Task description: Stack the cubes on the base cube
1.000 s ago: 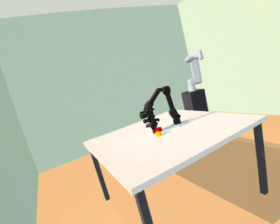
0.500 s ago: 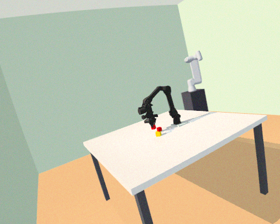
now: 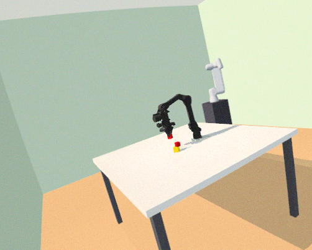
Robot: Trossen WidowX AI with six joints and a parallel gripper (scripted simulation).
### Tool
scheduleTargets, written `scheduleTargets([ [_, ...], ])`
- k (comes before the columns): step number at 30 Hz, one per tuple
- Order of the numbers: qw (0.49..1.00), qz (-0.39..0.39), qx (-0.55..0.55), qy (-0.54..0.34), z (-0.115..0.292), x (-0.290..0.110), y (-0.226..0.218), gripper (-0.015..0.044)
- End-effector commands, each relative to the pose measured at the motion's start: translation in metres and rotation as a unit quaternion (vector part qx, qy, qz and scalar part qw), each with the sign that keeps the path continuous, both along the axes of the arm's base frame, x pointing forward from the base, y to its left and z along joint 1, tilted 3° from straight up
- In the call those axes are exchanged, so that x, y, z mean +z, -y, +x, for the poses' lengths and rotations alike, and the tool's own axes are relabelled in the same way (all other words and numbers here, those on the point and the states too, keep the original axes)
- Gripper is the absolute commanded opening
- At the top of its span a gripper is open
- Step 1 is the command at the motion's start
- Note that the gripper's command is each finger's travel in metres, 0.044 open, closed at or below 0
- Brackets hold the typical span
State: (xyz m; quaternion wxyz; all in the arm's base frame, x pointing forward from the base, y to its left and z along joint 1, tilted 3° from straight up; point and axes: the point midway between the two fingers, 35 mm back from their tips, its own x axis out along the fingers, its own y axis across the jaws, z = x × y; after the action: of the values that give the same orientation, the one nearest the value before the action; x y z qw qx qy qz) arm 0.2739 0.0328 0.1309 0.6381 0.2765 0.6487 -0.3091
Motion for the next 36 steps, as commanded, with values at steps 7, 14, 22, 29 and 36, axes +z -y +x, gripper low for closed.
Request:
scheduleTargets([
  [7,0.999,0.002,0.031,0.009,0.003,0.014,-0.007,0.0105],
  [14,0.992,0.005,0.126,0.006,0.011,0.013,-0.026,0.0105],
  [22,0.972,0.008,0.233,0.003,0.019,0.011,-0.050,0.0105],
  [29,0.946,0.011,0.324,0.000,0.024,0.010,-0.071,0.0105],
  [36,0.911,0.014,0.413,-0.003,0.027,0.007,-0.094,0.0105],
])
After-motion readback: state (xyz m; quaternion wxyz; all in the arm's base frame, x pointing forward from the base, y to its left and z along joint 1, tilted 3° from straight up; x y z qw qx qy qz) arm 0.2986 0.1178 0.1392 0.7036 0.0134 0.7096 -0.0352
